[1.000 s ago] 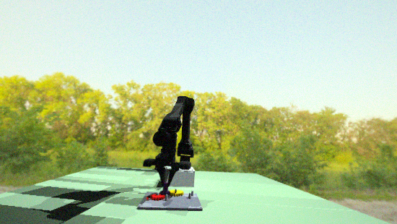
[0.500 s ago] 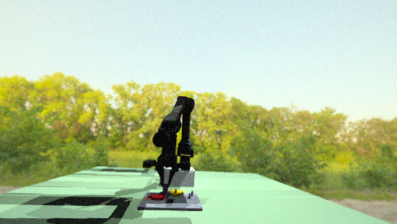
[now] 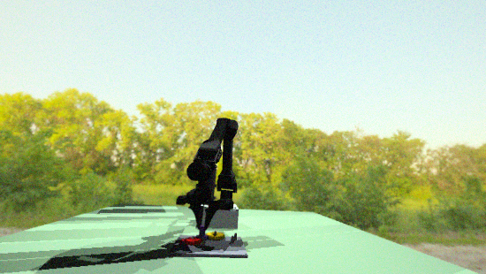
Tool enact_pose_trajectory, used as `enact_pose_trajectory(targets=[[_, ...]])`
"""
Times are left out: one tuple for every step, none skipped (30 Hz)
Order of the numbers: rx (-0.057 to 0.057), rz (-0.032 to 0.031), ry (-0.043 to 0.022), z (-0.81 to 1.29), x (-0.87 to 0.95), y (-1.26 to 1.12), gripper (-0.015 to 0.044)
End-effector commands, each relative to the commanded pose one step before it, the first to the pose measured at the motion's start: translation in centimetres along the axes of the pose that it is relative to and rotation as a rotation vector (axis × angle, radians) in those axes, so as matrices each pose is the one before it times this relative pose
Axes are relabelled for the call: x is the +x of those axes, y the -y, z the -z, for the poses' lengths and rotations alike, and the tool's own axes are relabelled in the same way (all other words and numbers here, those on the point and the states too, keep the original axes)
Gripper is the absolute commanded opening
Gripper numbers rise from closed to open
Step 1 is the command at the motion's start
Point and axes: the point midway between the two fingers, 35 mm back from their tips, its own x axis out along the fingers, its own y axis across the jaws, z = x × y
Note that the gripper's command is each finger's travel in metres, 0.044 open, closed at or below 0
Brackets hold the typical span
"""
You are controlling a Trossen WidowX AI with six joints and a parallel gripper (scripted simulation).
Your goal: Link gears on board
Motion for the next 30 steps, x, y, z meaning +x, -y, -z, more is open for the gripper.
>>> enact_pose_trajectory(targets=[[-0.0287,0.00093,-0.00072,0.039,-0.149,0.024,0.014],[-0.0205,0.0,0.0,0.006,-0.064,-0.006,0.014],[-0.02,0.0,0.0,0.006,-0.063,-0.005,0.014],[-0.002,0.0,0.00003,-0.017,-0.185,-0.001,0.014],[-0.0034,0.00001,0.00004,-0.026,-0.32,-0.001,0.014],[-0.0051,0.00001,0.00005,-0.031,-0.481,-0.002,0.014],[-0.0071,0.00001,0.00006,-0.027,-0.685,-0.002,0.014],[-0.0074,0.00001,0.00005,-0.009,-0.716,-0.002,0.014],[-0.0081,0.00001,0.00003,0.014,-0.789,-0.002,0.014],[-0.0078,0.00001,0.00001,0.036,-0.761,-0.002,0.014],[-0.005,0.00001,0.0,0.035,-0.492,-0.002,0.014],[-0.0017,0.0,0.0,0.014,-0.167,-0.001,0.014],[0.0,0.0,0.0,0.0,0.0,0.0,0.014],[0.0,0.0,0.0,0.0,0.0,0.0,0.014],[0.0163,-0.00094,0.00701,-0.206,0.539,-0.024,0.0166],[0.0001,0.00004,0.00009,0.019,-0.823,-0.003,0.0193],[0.0002,0.00006,0.0001,0.091,-1.384,-0.005,0.0219],[0.0001,0.00004,-0.00005,0.166,-1.393,-0.002,0.0245],[-0.0004,-0.00003,-0.00025,0.135,-0.835,0.005,0.0271],[-0.0001,-0.00001,-0.0001,0.051,-0.279,0.002,0.0298],[0.0,0.0,0.0,0.0,0.0,0.0,0.0324],[0.0,0.0,0.0,0.0,0.0,0.0,0.035],[0.0,0.0,0.0,0.0,0.0,0.0,0.0376],[0.0,0.0,0.0,0.0,0.0,0.0,0.0402],[0.0,0.0,0.0,0.0,0.0,0.0,0.0429],[0.0,0.0,0.0,0.0,0.0,0.0,0.044],[0.0,0.0,0.0,0.0,0.0,0.0,0.044],[0.0,0.0,0.0,0.0,0.0,0.0,0.044],[0.0,0.0,0.0,0.0,0.0,0.0,0.044],[0.0,0.0,0.0,0.0,0.0,0.0,0.044]])
